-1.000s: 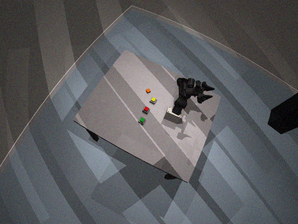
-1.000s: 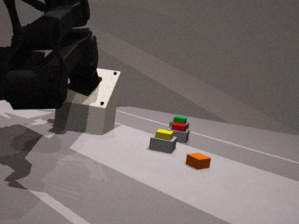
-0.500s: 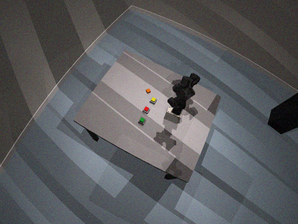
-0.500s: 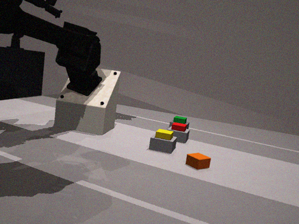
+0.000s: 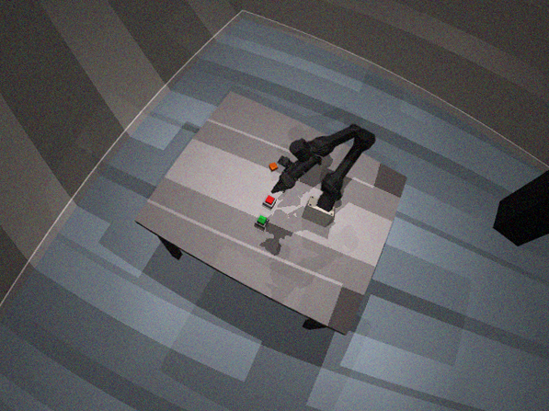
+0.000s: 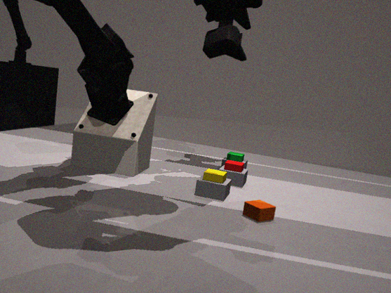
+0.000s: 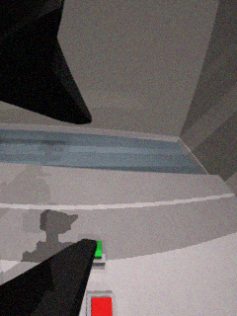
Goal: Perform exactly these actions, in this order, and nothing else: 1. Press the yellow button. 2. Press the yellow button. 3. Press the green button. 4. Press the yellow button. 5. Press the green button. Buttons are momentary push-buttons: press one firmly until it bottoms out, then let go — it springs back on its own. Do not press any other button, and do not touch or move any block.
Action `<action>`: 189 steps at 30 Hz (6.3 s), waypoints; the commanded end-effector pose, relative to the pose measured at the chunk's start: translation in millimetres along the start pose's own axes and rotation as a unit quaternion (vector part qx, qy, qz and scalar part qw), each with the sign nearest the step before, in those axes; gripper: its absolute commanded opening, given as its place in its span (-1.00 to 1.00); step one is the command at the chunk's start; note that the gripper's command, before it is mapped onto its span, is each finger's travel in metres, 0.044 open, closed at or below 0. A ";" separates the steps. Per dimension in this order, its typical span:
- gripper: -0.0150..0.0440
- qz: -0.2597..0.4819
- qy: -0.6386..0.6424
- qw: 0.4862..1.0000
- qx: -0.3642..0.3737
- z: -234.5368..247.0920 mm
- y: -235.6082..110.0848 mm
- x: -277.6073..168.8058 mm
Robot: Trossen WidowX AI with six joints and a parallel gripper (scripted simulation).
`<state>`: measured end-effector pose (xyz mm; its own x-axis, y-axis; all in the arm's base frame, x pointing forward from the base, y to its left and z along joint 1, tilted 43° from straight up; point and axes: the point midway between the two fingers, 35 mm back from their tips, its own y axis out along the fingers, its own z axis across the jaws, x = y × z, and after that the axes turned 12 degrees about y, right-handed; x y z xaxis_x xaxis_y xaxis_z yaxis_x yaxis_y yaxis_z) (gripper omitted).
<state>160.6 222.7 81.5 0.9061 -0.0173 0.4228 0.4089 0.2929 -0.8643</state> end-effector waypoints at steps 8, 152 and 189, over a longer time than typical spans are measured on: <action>0.86 0.098 -0.045 0.880 -0.463 -172.7 -32.3 56.1; -0.42 0.108 -0.049 0.874 -0.471 -155.8 -9.9 56.1; -0.42 0.106 -0.046 0.874 -0.472 -126.7 165.4 -37.1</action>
<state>207.9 156.1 -107.4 0.9769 0.0291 0.2117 0.1819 -0.6331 -0.7524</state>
